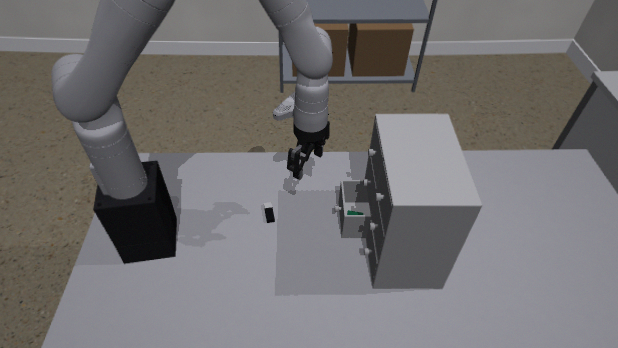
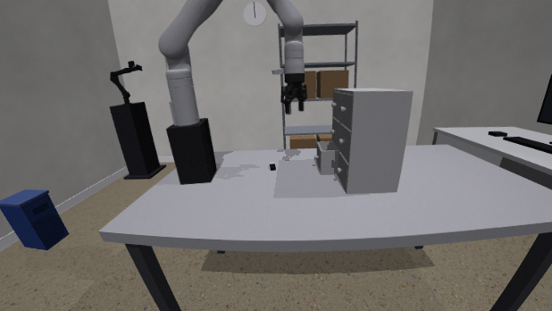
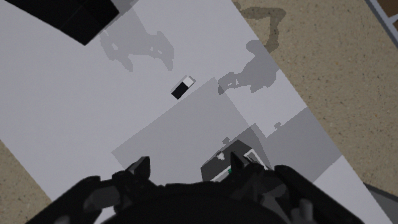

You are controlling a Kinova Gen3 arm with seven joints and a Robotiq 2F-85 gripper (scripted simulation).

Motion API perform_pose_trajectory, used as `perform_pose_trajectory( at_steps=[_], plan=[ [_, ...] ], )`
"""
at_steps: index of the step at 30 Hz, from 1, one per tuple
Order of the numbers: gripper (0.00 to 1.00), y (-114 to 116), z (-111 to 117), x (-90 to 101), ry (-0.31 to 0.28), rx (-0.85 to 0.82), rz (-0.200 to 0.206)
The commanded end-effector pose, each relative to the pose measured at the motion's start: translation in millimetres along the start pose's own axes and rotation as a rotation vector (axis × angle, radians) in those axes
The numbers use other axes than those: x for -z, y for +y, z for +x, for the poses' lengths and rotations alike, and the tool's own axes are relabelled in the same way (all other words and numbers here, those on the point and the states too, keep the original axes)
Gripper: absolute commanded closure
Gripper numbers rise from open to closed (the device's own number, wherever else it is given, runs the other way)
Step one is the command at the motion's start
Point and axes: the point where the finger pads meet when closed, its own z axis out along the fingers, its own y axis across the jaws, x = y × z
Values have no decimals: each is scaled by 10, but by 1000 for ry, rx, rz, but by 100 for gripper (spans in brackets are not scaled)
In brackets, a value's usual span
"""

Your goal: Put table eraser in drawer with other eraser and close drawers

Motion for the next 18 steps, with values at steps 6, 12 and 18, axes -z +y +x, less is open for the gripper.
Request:
perform_pose_trajectory(
  at_steps=[6, 12, 18],
  plan=[
    [0, -21, 30, 88, -6, 120, -4],
    [0, -49, 72, 137, -9, 242, 0],
    [0, -65, 97, 166, -11, 314, 2]
  ],
)
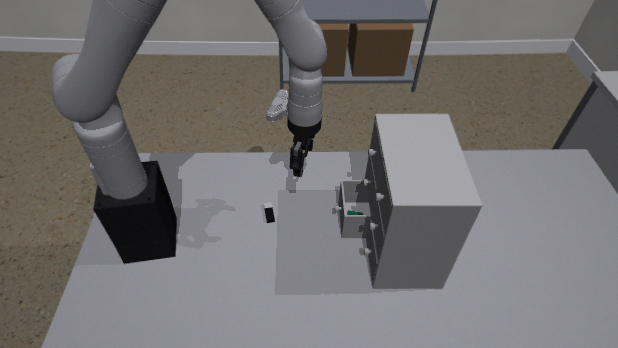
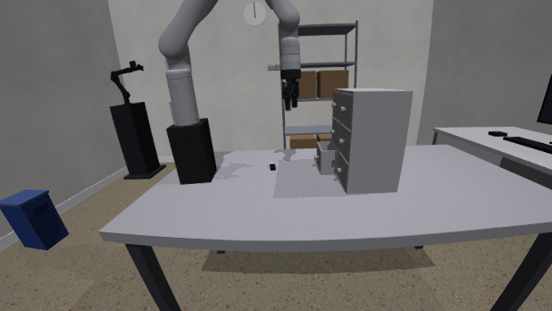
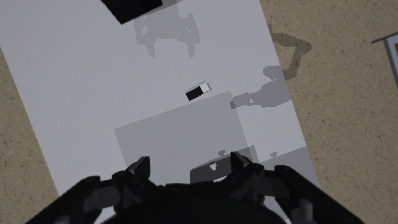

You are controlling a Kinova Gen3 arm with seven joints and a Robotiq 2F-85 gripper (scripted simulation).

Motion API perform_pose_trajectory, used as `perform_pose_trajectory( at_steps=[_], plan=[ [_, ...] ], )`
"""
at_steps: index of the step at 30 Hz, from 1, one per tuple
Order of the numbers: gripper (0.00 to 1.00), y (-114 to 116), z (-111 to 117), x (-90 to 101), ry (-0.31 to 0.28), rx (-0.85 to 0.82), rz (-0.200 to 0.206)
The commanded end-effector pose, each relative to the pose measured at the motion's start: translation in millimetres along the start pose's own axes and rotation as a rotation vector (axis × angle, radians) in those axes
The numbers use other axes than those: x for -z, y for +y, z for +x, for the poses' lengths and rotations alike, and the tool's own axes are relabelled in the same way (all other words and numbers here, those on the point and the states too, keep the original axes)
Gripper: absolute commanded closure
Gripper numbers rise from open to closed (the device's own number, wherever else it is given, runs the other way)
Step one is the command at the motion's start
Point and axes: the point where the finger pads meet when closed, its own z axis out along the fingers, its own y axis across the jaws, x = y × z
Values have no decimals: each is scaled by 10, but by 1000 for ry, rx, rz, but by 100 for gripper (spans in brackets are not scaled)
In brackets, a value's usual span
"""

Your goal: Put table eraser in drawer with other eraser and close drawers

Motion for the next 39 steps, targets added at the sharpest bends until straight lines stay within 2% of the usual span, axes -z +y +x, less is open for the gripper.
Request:
perform_pose_trajectory(
  at_steps=[1, 15, 39],
  plan=[
    [0, -2, -5, 33, -5, 16, -4],
    [0, -22, 65, 104, -9, 193, 2],
    [0, -32, 100, 140, -11, 282, 5]
  ],
)
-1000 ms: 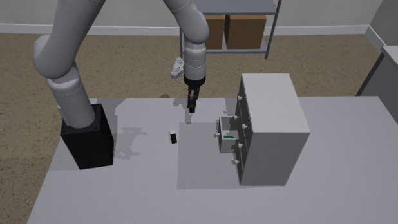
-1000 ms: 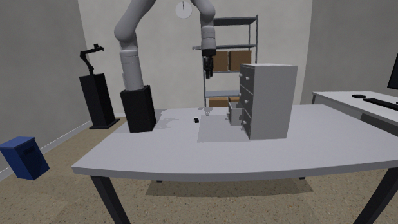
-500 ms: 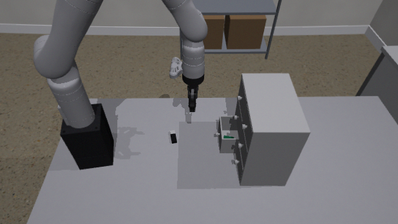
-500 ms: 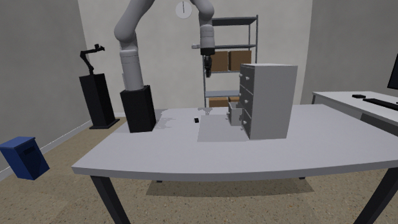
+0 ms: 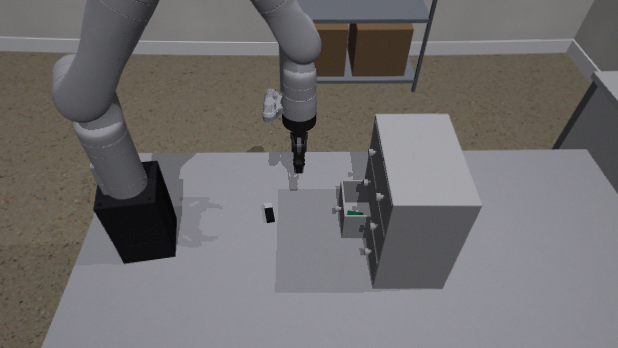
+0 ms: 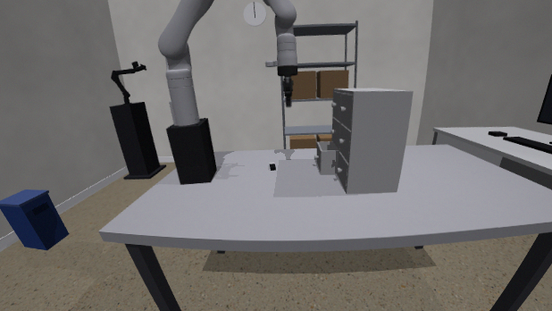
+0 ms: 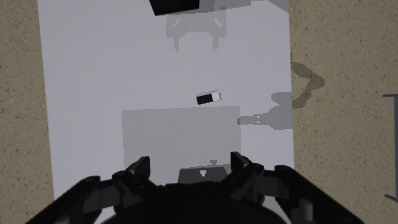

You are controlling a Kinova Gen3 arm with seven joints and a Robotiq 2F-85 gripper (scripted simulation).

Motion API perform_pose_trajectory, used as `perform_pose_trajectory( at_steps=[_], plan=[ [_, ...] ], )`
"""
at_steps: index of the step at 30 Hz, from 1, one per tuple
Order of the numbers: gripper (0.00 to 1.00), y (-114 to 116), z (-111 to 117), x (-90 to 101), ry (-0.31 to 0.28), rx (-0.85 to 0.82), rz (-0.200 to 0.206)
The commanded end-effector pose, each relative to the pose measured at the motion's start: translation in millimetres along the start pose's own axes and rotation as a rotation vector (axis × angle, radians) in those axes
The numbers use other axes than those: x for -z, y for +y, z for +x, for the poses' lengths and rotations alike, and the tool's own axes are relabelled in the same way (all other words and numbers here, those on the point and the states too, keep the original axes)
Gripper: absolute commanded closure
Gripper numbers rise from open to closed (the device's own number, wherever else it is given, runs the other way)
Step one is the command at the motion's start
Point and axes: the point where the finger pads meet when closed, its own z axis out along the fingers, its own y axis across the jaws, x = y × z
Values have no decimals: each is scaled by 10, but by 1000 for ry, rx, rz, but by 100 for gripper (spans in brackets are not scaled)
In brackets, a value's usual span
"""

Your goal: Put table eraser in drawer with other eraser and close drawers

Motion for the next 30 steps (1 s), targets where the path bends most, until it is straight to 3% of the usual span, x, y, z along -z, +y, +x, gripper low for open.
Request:
perform_pose_trajectory(
  at_steps=[1, 30],
  plan=[
    [0, 1, -5, 9, -2, 2, -1],
    [0, 1, -4, 9, -2, 4, -1]
  ],
)
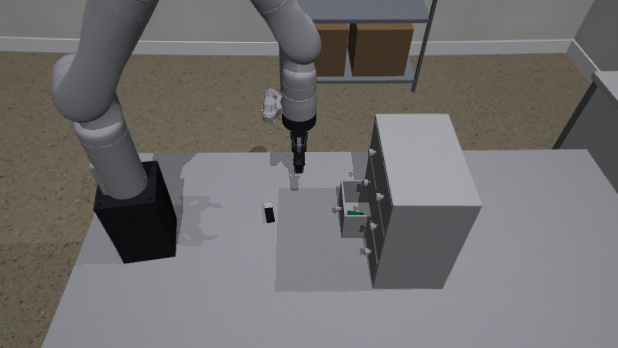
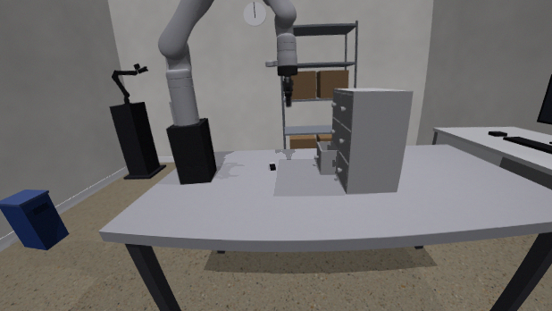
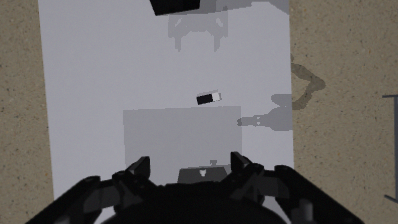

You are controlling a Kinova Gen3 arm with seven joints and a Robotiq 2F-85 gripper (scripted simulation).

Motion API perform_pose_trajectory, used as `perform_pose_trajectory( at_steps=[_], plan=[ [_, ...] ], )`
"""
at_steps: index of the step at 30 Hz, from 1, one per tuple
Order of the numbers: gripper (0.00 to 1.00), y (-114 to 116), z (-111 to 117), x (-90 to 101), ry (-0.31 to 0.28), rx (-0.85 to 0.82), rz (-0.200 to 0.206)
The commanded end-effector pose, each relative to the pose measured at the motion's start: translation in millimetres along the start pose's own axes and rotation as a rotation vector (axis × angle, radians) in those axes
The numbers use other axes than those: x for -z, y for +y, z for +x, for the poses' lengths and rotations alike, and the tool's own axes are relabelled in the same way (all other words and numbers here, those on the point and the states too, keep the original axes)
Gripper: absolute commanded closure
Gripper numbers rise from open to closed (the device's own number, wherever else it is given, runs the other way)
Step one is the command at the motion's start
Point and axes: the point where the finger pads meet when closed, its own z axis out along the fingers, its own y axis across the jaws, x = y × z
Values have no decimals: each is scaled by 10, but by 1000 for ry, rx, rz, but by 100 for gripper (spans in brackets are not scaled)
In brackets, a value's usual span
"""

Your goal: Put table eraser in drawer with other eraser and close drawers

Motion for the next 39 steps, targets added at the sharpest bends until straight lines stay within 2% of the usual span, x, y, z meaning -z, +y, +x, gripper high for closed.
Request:
perform_pose_trajectory(
  at_steps=[1, 20, 33, 39],
  plan=[
    [0, 1, -5, 5, -2, 1, 0],
    [0, 24, 32, -80, -2, 77, 0],
    [0, 71, 109, -257, -2, 235, 0],
    [0, 110, 171, -402, -2, 365, 0]
  ],
)
